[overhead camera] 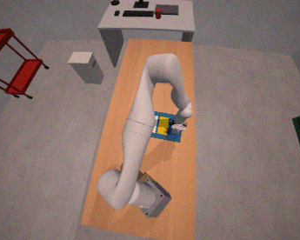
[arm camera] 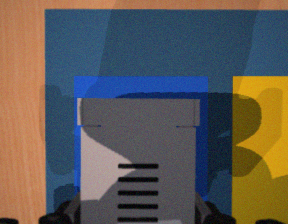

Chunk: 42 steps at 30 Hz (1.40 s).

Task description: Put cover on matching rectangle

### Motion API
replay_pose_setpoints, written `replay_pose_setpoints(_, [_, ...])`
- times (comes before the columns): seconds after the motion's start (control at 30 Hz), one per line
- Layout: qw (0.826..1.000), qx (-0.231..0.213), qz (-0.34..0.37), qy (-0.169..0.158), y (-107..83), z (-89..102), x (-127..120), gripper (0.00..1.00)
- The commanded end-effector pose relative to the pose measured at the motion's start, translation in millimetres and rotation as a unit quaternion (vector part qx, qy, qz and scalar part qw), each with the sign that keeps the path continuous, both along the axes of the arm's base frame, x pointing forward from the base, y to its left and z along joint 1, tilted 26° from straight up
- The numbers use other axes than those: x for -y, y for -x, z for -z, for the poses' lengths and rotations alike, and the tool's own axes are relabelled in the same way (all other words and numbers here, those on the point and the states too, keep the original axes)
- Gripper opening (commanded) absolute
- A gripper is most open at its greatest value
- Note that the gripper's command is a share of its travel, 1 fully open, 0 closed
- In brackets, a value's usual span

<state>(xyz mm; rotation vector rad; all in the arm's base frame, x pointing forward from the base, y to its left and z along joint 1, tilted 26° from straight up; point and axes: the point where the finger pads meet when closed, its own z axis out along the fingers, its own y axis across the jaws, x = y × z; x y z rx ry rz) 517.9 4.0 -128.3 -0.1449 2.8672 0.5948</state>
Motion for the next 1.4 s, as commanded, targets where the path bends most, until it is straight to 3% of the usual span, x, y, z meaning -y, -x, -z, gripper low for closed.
replay_pose_setpoints(0.0, [1.0,0.003,-0.001,0.001,-1.7,1.8,-0.9,0.0])
replay_pose_setpoints(1.37, [1.0,0.003,-0.001,0.002,-3.6,4.2,-1.6,0.0])
